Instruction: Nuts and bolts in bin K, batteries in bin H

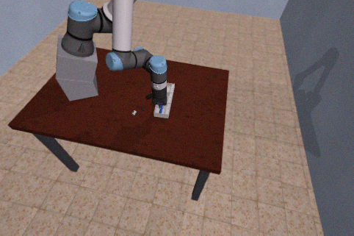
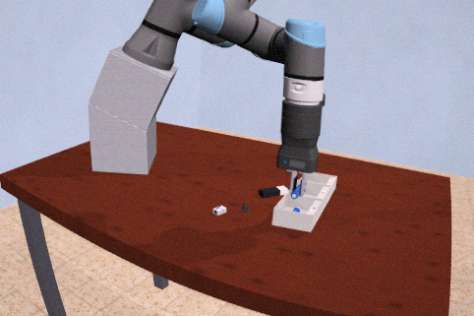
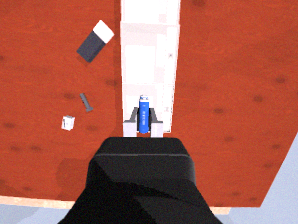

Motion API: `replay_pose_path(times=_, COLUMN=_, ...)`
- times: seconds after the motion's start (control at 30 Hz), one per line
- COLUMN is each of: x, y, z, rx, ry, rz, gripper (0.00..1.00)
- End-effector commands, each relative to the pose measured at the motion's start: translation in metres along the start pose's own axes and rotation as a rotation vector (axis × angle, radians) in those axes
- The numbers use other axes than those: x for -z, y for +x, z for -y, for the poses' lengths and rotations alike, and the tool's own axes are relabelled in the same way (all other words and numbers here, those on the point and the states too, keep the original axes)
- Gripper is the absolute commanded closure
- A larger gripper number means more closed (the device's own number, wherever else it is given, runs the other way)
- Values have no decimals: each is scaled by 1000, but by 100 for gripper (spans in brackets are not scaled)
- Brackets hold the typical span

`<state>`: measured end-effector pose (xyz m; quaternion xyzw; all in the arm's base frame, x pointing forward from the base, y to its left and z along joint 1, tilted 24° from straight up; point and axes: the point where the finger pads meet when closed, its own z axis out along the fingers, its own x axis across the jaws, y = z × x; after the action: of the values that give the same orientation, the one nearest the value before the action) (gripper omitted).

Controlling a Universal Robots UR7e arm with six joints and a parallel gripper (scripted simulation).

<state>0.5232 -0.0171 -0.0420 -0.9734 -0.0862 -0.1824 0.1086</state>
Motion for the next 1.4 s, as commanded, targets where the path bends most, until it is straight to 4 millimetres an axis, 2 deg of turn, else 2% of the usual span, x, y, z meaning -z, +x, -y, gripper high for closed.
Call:
replay_pose_path(times=0.0, x=0, y=2, z=-2, rx=-1, ry=0, rz=0, gripper=69)
replay_pose_path(times=0.37, x=0, y=0, z=1, rx=-1, ry=0, rz=0, gripper=69)
replay_pose_path(times=0.93, x=-30, y=0, z=1, rx=-1, ry=0, rz=0, gripper=69)
replay_pose_path(times=1.37, x=-30, y=-1, z=2, rx=-1, ry=0, rz=0, gripper=69)
